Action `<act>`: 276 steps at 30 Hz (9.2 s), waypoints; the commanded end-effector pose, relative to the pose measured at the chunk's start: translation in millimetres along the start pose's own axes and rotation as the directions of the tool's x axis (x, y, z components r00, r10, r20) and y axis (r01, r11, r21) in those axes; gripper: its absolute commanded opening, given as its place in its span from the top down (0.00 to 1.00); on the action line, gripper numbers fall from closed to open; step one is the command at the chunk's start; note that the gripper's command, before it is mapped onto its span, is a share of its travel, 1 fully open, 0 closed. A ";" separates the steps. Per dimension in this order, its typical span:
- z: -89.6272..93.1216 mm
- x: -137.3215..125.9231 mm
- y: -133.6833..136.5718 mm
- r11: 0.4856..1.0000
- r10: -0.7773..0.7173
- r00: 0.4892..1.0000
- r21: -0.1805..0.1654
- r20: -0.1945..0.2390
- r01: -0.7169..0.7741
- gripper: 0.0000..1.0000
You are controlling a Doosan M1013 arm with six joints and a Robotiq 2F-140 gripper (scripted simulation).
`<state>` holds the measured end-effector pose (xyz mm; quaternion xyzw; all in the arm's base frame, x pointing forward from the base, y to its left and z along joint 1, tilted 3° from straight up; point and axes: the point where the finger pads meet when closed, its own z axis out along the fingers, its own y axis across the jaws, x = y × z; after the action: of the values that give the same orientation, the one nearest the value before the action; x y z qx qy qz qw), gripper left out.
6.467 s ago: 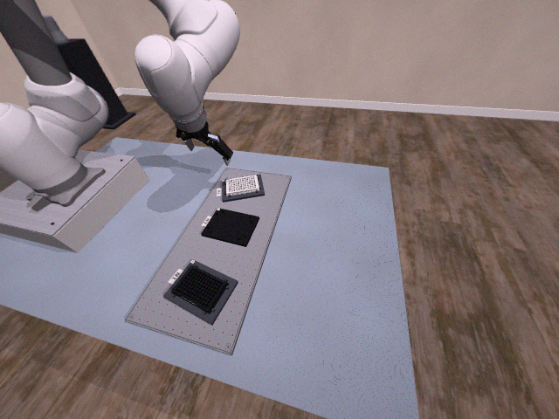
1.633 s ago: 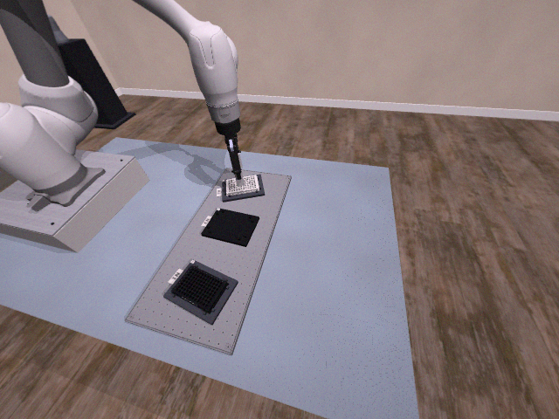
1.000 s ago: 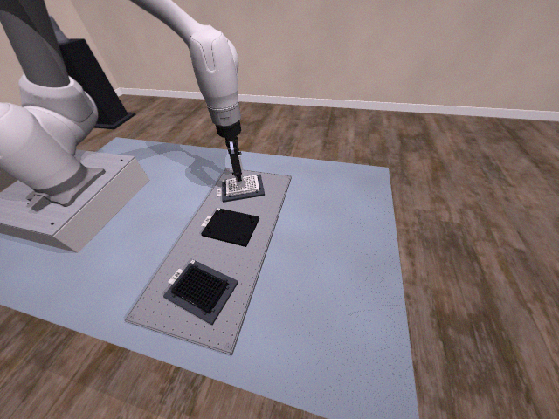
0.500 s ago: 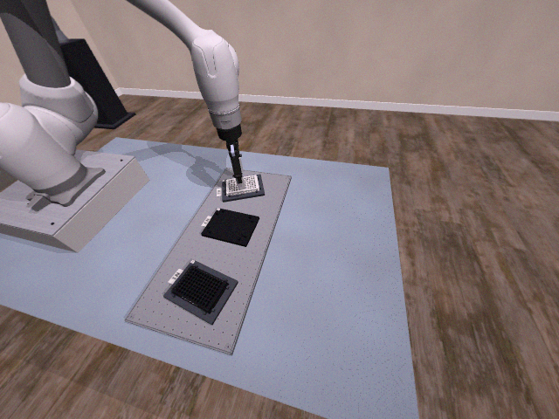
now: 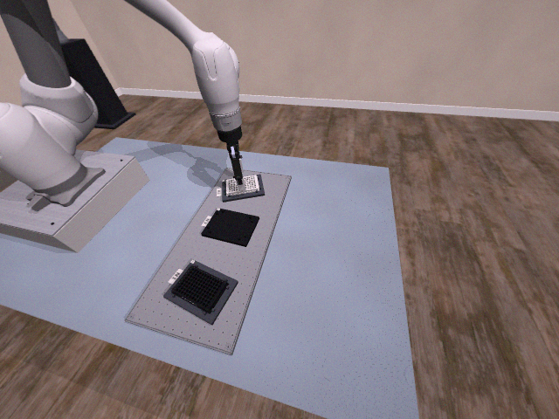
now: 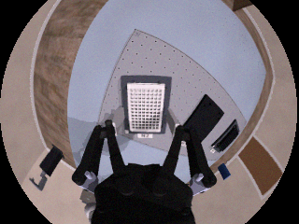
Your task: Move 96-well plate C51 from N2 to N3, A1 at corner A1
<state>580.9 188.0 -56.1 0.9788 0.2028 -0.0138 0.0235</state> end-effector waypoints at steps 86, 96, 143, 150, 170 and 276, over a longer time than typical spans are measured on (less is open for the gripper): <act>0.5 0.0 -0.1 1.000 0.000 1.000 0.000 0.000 0.000 0.41; 0.5 0.0 -0.1 1.000 0.000 1.000 0.000 0.000 0.000 0.41; 0.5 0.0 -0.1 1.000 0.000 1.000 0.000 0.000 0.000 0.34; 0.6 0.0 -0.1 1.000 0.000 1.000 0.000 0.000 0.000 0.34; 3.0 0.0 -0.1 1.000 0.000 1.000 0.000 0.000 0.000 0.34; 22.7 0.0 -0.1 1.000 0.000 1.000 0.000 0.000 0.000 0.34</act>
<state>580.5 186.9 -78.9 0.9788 0.2028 -0.0138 0.0235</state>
